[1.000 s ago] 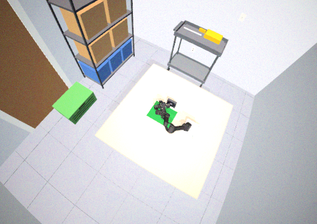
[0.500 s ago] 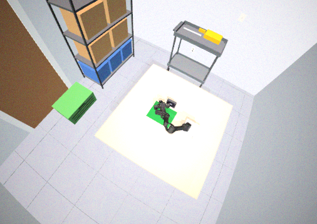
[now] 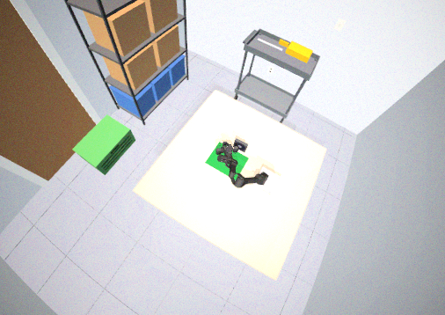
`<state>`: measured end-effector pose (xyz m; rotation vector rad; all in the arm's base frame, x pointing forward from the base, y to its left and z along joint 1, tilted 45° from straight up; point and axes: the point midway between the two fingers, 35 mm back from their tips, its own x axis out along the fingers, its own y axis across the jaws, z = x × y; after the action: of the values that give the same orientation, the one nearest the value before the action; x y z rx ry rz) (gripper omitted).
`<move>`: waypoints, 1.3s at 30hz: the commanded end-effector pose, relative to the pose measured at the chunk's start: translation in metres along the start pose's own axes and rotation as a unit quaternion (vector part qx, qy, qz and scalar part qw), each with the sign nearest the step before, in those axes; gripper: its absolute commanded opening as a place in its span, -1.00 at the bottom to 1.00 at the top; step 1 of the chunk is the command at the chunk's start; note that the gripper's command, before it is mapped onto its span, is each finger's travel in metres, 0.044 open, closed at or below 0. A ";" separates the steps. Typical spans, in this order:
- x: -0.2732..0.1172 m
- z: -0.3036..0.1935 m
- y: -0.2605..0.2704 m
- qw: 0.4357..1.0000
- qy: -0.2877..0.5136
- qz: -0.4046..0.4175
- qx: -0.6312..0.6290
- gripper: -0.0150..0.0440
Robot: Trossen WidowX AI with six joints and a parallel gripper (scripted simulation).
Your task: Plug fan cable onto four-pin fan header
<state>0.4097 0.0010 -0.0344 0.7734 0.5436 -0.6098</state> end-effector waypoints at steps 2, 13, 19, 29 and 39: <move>0.001 -0.004 0.000 1.000 -0.002 0.000 0.003 -0.49; 0.003 -0.013 0.001 1.000 -0.001 0.000 0.003 -0.49; 0.003 -0.018 0.001 1.000 -0.001 0.000 0.003 -0.49; 0.005 -0.026 0.001 1.000 -0.001 0.000 0.003 -0.49; 0.007 -0.034 0.001 1.000 -0.001 0.000 0.003 -0.49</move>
<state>0.4069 0.0238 -0.0572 0.7747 0.5451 -0.6102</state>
